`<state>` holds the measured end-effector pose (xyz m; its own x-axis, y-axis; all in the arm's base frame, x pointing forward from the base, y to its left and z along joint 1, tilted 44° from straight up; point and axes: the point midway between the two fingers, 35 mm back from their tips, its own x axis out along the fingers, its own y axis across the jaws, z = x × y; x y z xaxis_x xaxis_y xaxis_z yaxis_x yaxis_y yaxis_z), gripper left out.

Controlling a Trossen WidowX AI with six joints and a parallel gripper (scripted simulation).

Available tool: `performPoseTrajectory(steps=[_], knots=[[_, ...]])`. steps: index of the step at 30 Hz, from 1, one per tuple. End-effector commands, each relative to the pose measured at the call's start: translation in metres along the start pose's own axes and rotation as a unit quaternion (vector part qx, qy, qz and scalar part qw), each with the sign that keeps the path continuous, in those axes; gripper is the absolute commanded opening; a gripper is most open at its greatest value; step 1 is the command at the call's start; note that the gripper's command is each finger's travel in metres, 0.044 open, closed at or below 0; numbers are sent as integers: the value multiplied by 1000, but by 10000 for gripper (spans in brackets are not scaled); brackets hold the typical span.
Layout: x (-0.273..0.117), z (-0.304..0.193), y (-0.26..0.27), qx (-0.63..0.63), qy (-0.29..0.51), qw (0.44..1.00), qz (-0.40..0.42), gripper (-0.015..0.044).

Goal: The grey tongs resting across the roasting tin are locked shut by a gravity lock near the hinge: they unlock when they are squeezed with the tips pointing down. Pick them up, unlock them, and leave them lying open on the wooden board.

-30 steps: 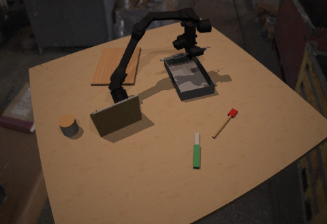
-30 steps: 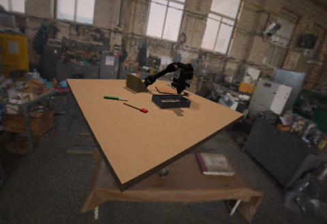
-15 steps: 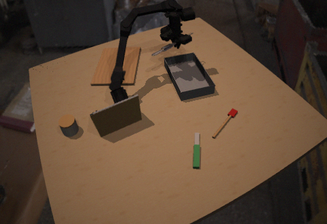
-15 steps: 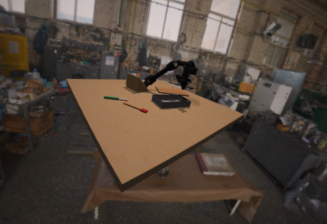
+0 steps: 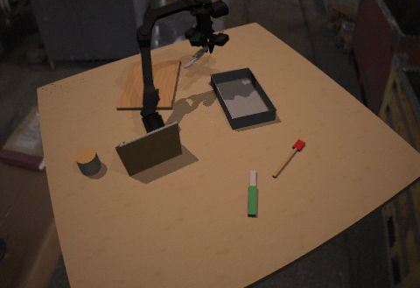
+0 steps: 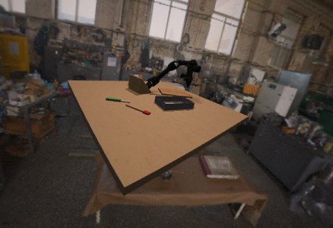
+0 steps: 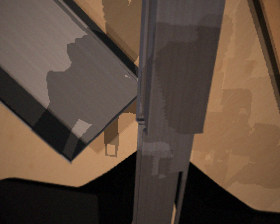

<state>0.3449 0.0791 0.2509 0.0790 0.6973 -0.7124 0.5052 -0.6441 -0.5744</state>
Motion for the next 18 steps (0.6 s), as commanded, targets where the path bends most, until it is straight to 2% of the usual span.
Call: performPoseTrajectory(steps=[1, 11, 18], knots=[[-9, 5, -24, -42, 13, 999, 1, -150], [-13, 10, -45, -81, 18, 997, 1, -150], [-12, 19, -82, -153, 12, 988, 3, -150]])
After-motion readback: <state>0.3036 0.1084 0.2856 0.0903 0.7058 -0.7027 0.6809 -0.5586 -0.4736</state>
